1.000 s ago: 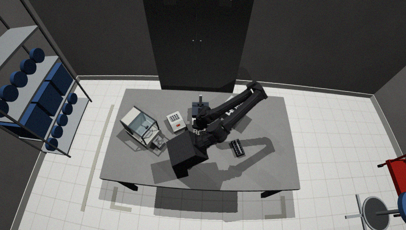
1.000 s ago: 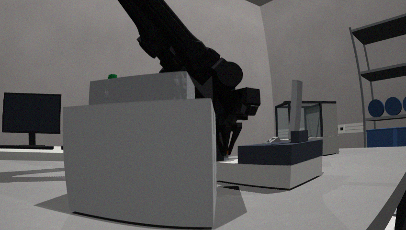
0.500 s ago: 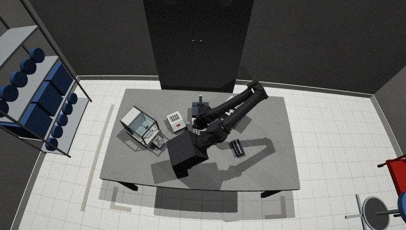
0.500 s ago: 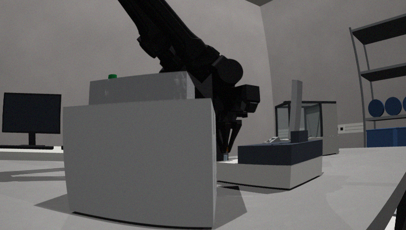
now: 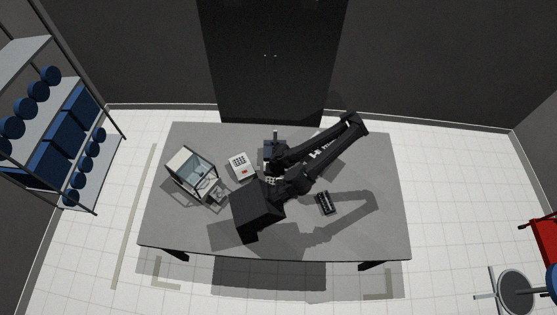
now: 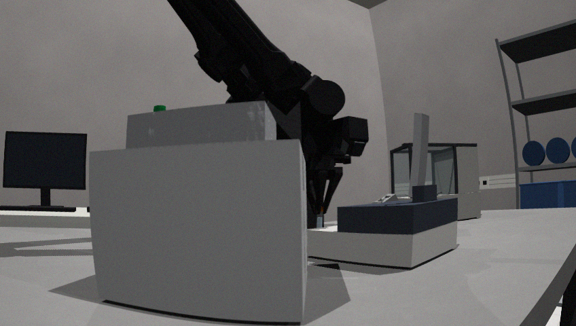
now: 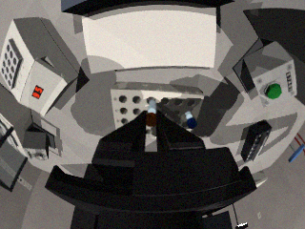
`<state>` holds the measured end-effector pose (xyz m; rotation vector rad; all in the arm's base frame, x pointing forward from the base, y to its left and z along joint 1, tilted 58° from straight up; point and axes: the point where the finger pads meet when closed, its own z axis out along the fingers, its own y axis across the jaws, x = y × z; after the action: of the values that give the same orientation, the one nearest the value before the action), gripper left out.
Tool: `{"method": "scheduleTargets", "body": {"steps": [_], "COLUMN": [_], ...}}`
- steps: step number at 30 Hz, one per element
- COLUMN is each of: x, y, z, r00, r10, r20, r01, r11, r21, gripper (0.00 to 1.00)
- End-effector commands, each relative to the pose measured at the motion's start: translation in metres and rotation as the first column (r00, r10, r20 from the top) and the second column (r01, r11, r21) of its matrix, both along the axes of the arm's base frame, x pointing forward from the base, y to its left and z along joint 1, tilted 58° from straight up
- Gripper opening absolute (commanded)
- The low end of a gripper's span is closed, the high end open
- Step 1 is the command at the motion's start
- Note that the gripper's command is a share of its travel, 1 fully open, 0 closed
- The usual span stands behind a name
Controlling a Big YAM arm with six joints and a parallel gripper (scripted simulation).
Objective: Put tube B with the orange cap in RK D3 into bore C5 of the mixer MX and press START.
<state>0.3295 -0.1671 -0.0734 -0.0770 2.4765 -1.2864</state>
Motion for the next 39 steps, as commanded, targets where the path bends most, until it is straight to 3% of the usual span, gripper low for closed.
{"method": "scheduleTargets", "body": {"steps": [1, 39], "x": [-0.0131, -0.0081], "y": [0.0105, 0.0043], "z": [-0.0008, -0.0003], "r00": [1.000, 1.000], "r10": [0.015, 0.005], "r20": [-0.015, -0.005], "r01": [-0.015, -0.005], "r11": [1.000, 1.000], "r21": [0.009, 0.005], "gripper": [0.09, 0.09]}}
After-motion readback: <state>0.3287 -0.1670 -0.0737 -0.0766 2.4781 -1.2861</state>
